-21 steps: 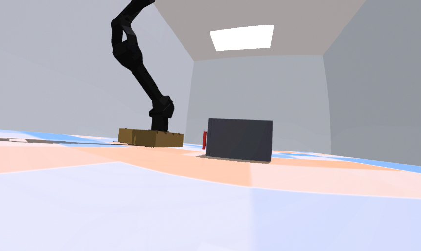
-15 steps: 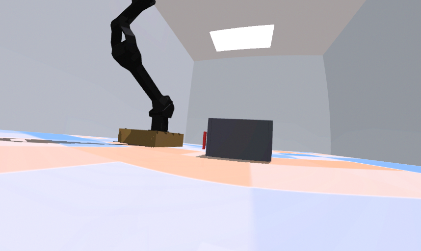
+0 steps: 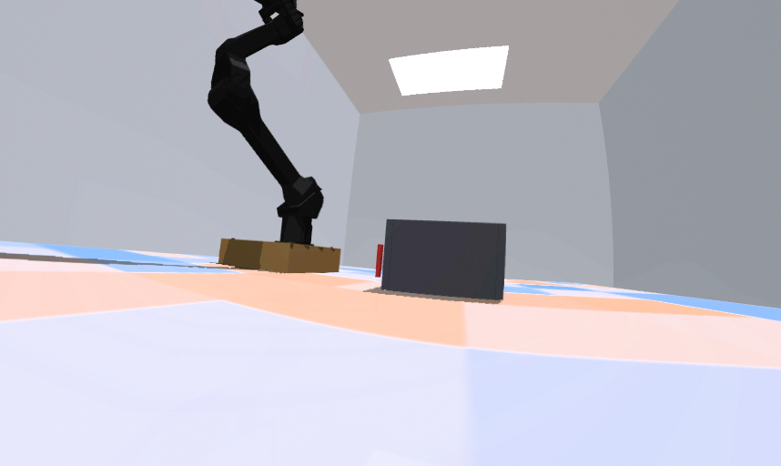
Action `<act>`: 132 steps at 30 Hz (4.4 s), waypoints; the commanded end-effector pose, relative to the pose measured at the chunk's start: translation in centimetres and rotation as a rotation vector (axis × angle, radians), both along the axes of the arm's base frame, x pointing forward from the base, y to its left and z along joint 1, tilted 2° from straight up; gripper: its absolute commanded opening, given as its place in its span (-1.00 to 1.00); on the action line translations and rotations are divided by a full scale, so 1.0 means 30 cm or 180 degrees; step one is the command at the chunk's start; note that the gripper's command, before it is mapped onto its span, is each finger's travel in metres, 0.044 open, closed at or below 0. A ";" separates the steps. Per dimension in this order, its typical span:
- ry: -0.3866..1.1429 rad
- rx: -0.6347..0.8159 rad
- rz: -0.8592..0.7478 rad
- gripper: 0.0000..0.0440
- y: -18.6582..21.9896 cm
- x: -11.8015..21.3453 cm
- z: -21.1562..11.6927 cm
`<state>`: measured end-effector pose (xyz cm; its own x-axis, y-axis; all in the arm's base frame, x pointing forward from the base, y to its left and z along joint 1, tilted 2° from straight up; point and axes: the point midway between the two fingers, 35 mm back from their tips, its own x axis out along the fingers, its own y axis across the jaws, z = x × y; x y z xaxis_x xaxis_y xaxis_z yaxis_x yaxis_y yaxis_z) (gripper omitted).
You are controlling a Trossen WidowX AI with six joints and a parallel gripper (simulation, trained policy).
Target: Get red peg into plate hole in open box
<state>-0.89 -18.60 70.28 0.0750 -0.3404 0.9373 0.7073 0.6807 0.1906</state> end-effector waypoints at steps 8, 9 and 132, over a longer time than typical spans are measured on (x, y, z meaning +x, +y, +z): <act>0.0201 -0.0844 0.0723 1.00 0.374 0.065 0.009; 0.0240 -0.0917 0.0794 1.00 0.409 0.075 0.005; 0.5928 0.6357 0.1181 1.00 1.045 0.595 -2.288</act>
